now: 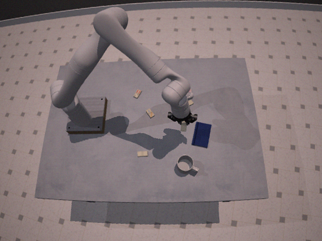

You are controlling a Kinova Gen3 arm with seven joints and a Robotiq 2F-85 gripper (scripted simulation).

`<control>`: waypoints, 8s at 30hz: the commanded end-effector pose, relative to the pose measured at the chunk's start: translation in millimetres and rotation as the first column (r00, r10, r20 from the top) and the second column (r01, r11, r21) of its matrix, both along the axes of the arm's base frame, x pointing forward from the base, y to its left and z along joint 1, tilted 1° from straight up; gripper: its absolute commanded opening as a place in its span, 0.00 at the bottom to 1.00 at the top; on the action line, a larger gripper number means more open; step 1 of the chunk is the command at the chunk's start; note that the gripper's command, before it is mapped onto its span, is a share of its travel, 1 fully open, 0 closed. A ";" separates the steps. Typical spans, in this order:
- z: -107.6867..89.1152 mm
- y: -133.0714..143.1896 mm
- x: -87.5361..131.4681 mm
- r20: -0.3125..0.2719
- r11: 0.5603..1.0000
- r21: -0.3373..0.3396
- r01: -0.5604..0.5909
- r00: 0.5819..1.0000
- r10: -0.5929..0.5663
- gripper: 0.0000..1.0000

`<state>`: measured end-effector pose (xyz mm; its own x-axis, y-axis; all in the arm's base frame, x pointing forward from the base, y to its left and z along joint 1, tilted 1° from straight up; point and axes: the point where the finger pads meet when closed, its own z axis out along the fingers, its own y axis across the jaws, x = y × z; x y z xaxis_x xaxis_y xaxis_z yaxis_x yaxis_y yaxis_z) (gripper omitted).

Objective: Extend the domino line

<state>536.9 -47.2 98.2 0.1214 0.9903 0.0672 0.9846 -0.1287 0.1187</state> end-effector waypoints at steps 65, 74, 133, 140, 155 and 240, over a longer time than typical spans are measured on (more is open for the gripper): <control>0.4 -18.7 -11.8 0.102 0.210 0.967 0.146 0.532 -0.841 0.29; 0.4 -18.9 -11.9 0.100 0.205 0.968 0.144 0.529 -0.843 0.29; -81.2 -18.7 -11.2 0.100 0.205 0.968 0.144 0.529 -0.843 0.29; -93.4 -18.7 -11.1 0.100 0.205 0.968 0.144 0.529 -0.843 0.29; -98.2 -18.7 -11.0 0.100 0.205 0.968 0.144 0.529 -0.843 0.29; -48.2 -42.6 -65.4 0.100 0.206 0.968 0.144 0.529 -0.843 0.47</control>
